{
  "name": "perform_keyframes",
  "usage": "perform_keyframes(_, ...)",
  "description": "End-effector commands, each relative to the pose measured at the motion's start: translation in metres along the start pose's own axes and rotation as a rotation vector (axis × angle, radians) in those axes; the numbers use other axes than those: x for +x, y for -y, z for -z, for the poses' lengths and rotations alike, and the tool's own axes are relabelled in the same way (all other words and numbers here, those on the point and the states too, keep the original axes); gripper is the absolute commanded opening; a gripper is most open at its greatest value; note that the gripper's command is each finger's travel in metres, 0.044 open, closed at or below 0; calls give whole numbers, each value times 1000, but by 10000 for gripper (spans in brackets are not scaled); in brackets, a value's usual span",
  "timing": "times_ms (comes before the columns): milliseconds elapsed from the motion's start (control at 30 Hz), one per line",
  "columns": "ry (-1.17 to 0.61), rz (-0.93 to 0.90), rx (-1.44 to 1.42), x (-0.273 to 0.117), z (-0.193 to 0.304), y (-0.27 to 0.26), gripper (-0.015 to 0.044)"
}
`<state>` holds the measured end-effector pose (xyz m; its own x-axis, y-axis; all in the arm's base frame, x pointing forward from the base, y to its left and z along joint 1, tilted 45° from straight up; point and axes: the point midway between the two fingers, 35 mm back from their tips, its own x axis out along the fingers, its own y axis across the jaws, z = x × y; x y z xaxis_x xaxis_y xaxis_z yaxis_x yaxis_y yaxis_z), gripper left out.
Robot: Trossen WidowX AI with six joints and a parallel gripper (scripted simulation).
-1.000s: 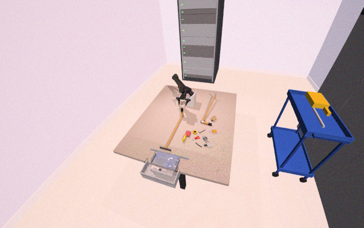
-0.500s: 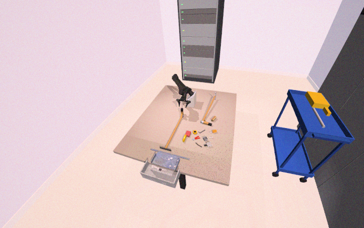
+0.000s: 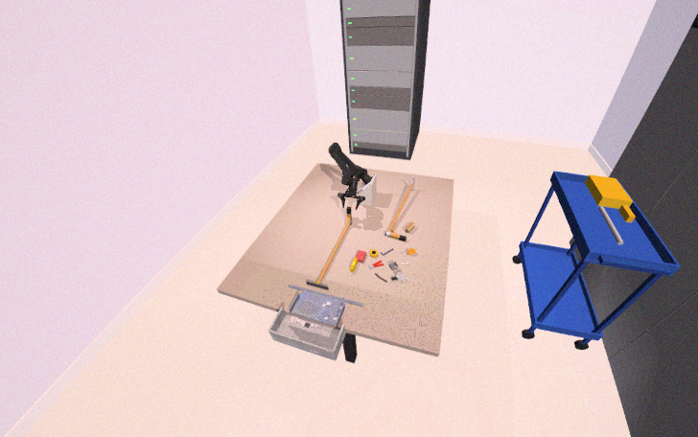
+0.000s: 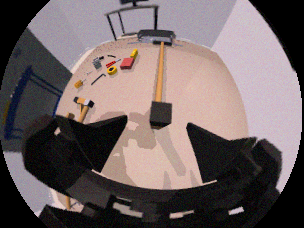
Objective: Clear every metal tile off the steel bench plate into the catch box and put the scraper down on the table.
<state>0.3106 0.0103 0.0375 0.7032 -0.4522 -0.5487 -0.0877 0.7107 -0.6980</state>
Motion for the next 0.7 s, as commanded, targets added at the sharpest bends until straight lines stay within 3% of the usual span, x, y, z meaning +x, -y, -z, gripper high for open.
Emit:
perform_keyframes(0,5,-2,1,6,-2,0,440)
perform_keyframes(667,8,2,0,38,-1,1,440)
